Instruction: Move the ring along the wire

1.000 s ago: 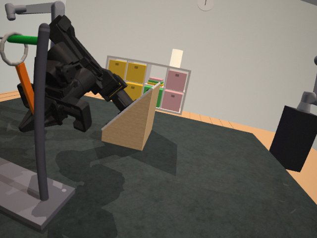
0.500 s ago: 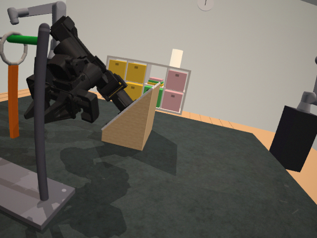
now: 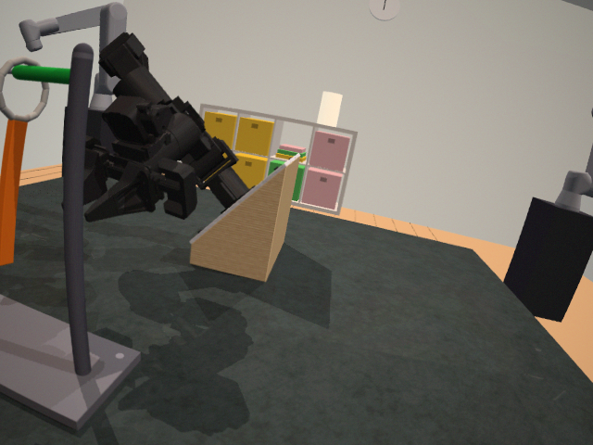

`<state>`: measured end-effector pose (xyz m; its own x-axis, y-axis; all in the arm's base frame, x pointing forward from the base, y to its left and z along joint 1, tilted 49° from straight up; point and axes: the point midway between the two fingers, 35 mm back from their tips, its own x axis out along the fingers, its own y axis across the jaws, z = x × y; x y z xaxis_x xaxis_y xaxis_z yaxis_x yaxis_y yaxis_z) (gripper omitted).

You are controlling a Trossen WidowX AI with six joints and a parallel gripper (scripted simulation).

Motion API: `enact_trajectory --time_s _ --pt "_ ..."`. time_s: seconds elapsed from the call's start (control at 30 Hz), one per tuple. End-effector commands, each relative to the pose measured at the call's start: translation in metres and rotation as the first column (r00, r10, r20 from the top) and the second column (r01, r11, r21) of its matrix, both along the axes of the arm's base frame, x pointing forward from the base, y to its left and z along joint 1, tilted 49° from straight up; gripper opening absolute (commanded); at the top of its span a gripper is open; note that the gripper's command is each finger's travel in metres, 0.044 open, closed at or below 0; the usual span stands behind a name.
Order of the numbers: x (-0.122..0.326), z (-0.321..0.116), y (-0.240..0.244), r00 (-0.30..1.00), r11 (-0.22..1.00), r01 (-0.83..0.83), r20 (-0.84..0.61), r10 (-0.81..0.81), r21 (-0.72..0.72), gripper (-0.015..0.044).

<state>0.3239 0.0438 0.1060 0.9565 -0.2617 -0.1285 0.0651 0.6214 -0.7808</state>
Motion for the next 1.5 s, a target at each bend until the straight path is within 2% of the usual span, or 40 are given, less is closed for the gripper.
enact_trajectory --time_s 0.0,0.33,0.53,0.7,1.47 --pt "-0.001 0.000 0.000 1.000 1.000 0.003 -0.001 -0.003 0.003 0.0160" --pt "-0.001 0.000 0.000 1.000 1.000 0.003 -0.001 -0.003 0.003 0.0160" --pt "-0.045 0.002 0.007 1.000 1.000 -0.001 0.000 0.001 -0.002 0.0317" --pt "-0.047 0.002 0.007 1.000 1.000 -0.001 0.001 0.001 -0.002 0.0440" --pt "-0.047 0.002 0.007 1.000 1.000 -0.001 0.001 0.001 -0.002 0.0440"
